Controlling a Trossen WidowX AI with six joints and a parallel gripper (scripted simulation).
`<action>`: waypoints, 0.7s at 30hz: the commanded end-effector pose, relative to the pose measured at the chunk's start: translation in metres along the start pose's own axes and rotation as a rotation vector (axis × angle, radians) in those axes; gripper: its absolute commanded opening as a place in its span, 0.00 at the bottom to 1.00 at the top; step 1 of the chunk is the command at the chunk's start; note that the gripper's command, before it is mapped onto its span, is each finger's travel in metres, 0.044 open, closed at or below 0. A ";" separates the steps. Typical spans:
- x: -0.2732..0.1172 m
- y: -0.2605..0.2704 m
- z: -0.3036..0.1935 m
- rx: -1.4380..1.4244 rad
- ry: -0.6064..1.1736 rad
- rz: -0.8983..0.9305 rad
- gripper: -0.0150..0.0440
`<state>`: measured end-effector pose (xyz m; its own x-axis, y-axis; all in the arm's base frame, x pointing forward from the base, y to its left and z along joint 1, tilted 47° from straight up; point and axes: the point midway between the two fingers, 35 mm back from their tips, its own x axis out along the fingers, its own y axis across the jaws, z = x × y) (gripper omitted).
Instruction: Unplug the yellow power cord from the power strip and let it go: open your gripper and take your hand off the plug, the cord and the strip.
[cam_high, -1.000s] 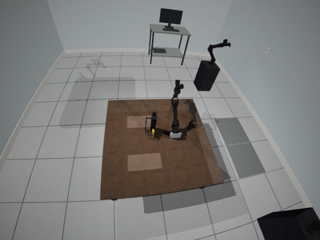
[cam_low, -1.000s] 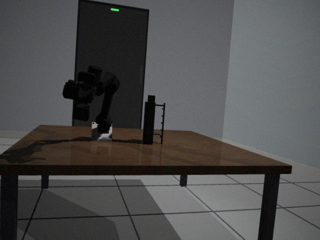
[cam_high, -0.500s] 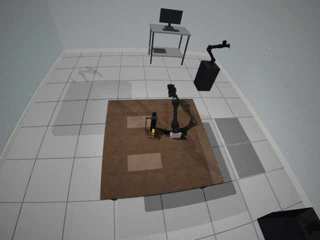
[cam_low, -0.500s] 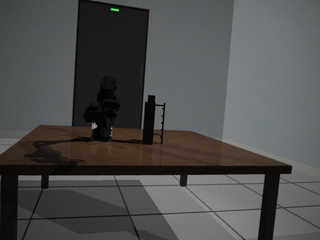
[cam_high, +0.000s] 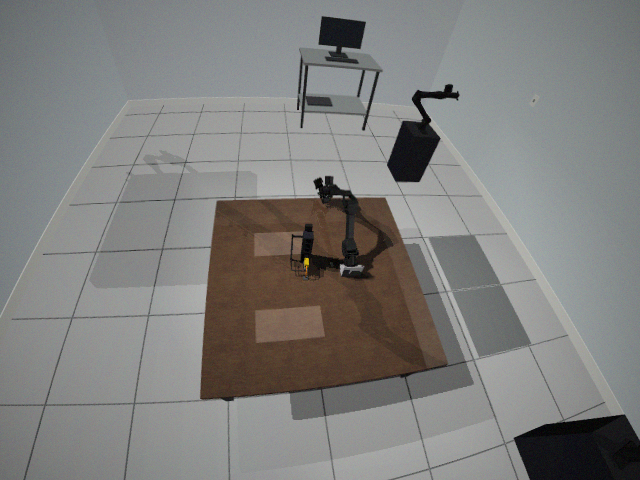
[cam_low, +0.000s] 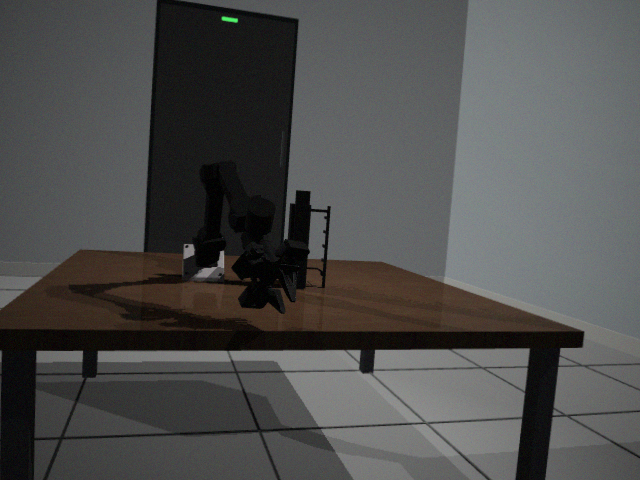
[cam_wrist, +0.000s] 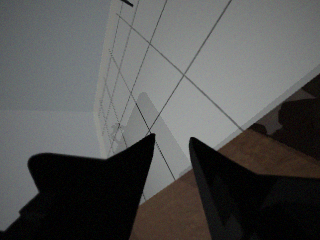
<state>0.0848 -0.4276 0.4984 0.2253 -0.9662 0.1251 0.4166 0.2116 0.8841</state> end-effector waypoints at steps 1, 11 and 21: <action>0.006 -0.002 -0.045 -0.077 0.093 -0.021 0.53; 0.003 -0.004 -0.158 -0.286 0.335 -0.033 0.53; -0.030 -0.004 -0.269 -0.530 0.577 0.011 0.53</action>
<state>0.2864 -0.3780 0.3869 0.5591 -0.8040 -0.2025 0.7204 0.3501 0.5988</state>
